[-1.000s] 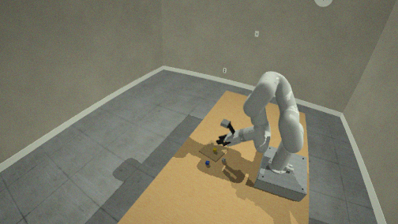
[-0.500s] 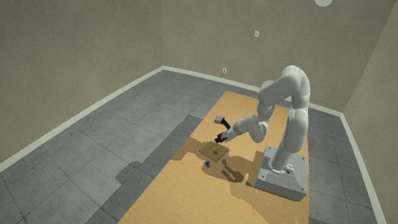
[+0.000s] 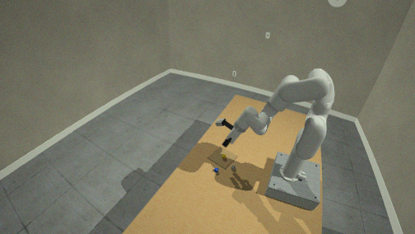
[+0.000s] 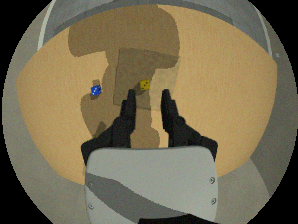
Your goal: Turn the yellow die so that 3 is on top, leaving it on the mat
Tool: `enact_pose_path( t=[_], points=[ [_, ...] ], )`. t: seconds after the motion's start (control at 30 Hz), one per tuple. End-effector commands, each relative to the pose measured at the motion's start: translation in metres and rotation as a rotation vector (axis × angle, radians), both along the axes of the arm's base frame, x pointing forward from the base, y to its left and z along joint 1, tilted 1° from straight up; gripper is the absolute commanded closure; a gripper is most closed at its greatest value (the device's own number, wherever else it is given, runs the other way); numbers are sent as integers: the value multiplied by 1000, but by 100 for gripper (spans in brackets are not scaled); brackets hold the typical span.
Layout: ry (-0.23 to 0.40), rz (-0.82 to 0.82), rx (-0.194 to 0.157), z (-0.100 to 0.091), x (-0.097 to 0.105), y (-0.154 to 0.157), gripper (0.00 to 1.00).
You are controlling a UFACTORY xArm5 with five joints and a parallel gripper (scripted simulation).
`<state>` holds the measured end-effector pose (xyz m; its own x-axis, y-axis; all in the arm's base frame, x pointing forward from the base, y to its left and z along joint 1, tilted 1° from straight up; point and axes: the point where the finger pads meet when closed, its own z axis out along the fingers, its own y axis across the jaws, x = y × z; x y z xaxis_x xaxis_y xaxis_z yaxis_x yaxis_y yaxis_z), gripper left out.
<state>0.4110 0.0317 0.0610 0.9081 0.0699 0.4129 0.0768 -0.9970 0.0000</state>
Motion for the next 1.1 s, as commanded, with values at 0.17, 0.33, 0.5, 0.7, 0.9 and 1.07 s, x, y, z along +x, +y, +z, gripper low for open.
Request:
enact_pose_path(
  t=[0.17, 0.33, 0.5, 0.7, 0.9, 1.07],
  points=[
    [231, 3, -18, 5, 14, 4, 64],
    [358, 5, -28, 8, 21, 4, 64],
    [407, 5, -33, 9, 23, 4, 64],
    [410, 5, -33, 9, 23, 4, 0],
    [410, 5, -33, 9, 23, 4, 0],
    [410, 5, -33, 10, 23, 4, 0]
  ],
)
